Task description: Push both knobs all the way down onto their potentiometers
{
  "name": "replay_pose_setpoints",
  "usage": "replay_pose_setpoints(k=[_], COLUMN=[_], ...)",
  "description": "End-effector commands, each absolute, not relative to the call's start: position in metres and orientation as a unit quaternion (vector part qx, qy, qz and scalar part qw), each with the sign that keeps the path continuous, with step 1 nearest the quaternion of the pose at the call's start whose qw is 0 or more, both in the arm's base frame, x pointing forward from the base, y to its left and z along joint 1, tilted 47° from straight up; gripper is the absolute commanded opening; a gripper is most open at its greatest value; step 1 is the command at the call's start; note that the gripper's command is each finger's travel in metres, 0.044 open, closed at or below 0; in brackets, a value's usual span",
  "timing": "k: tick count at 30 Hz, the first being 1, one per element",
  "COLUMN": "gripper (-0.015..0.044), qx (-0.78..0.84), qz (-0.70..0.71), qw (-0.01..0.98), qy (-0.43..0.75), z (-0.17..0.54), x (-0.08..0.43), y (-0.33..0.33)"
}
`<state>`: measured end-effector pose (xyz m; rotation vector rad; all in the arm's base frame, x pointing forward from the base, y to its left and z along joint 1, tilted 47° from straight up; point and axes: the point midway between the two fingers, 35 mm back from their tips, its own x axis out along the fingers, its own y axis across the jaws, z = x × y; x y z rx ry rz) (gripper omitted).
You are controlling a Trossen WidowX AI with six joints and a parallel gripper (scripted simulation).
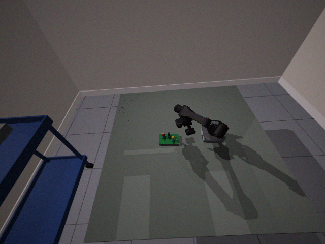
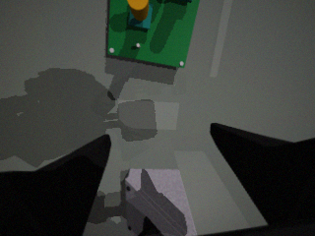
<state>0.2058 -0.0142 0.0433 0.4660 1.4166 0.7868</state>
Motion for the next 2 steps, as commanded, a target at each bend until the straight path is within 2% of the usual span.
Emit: replay_pose_setpoints(k=[1, 2], gripper=[0.044, 0.044], qx=[0.203, 0.203], qz=[0.349, 0.349], qw=[0.666, 0.666], qy=[0.627, 0.627], z=[0.0428, 0.0428], x=[0.2055, 0.2055], y=[-0.0148, -0.0148])
